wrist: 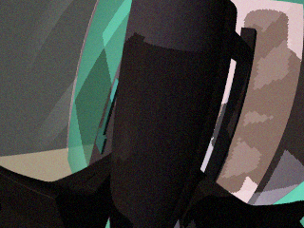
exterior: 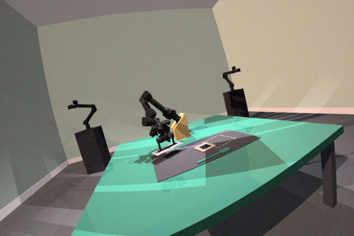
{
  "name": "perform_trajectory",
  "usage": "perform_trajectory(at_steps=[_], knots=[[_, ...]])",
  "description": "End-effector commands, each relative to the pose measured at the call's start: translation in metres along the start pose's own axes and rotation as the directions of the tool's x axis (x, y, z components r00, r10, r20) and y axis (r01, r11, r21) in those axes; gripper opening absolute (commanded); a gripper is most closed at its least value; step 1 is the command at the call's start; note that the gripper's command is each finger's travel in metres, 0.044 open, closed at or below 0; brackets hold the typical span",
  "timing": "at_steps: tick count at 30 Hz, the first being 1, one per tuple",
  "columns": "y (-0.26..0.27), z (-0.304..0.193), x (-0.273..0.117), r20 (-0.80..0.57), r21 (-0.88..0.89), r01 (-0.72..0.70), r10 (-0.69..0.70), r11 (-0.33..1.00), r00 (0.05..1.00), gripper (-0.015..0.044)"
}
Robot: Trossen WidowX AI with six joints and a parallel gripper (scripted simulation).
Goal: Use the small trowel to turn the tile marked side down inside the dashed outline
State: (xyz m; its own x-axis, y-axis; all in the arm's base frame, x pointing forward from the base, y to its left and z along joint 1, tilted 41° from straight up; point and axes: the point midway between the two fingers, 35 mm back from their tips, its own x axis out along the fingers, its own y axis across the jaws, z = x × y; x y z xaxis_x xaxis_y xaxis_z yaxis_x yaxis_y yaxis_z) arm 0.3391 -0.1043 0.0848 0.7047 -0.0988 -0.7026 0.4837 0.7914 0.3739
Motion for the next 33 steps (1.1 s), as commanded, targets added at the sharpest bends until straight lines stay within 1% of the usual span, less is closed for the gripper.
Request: perform_trajectory(at_steps=[1, 12, 22, 29, 33], knots=[[0.012, 0.003, 0.013, 0.023, -0.001, -0.005, 0.005, 1.0, 1.0, 0.0], [0.038, 0.003, 0.051, 0.1, 0.02, 0.005, -0.007, 1.0, 0.995, 0.0], [0.063, -0.008, 0.081, 0.166, 0.039, 0.0, -0.006, 0.999, 0.986, 0.0], [0.08, -0.015, 0.097, 0.221, 0.073, -0.02, 0.004, 0.997, 0.975, 0.0], [0.082, -0.016, 0.099, 0.226, 0.076, -0.023, 0.005, 0.997, 0.974, 0.0]])
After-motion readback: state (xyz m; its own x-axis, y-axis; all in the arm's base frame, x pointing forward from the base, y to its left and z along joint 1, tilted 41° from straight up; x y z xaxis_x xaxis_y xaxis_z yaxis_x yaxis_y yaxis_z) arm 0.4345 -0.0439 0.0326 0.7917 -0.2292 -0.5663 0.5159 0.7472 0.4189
